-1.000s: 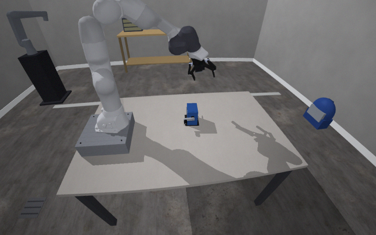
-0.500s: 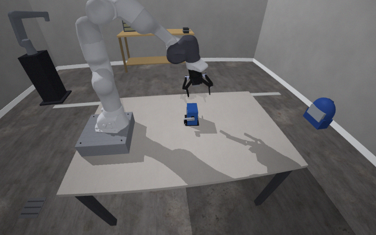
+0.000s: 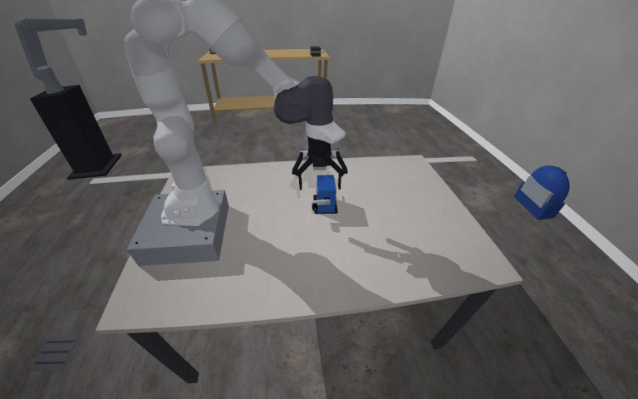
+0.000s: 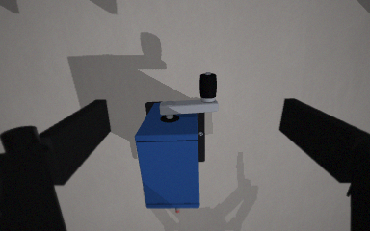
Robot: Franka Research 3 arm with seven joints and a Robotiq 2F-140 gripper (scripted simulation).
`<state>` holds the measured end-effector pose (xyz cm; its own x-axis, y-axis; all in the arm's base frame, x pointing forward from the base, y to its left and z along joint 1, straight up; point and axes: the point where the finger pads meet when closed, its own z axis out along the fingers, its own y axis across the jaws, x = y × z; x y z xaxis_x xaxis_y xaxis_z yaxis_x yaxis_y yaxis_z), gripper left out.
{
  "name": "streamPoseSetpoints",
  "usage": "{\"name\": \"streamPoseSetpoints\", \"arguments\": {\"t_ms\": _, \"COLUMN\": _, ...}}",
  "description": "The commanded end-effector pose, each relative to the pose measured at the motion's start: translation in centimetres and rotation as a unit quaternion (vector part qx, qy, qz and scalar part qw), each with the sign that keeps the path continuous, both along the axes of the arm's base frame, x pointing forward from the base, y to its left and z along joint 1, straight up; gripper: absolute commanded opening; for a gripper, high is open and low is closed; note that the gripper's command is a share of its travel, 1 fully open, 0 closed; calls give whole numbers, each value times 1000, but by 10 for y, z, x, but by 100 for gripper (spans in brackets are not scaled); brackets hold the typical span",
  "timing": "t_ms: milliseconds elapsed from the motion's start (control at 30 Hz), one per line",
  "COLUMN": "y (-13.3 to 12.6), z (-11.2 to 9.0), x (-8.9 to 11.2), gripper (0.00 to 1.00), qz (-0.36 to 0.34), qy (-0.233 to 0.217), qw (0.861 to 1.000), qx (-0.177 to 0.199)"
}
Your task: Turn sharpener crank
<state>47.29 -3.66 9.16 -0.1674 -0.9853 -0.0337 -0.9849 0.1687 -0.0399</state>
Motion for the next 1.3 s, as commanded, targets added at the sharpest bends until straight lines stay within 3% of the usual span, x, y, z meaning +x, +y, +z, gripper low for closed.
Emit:
{"name": "streamPoseSetpoints", "arguments": {"t_ms": 0, "y": -13, "z": -6, "x": -20, "gripper": 100, "qz": 21, "qy": 22, "qw": 999, "qx": -13}}
{"name": "streamPoseSetpoints", "arguments": {"t_ms": 367, "y": -13, "z": -6, "x": -20, "gripper": 100, "qz": 21, "qy": 22, "qw": 999, "qx": -13}}
{"name": "streamPoseSetpoints", "arguments": {"t_ms": 400, "y": -13, "z": -6, "x": -20, "gripper": 10, "qz": 21, "qy": 22, "qw": 999, "qx": -13}}
{"name": "streamPoseSetpoints", "arguments": {"t_ms": 1267, "y": -13, "z": -6, "x": -20, "gripper": 10, "qz": 21, "qy": 22, "qw": 999, "qx": -13}}
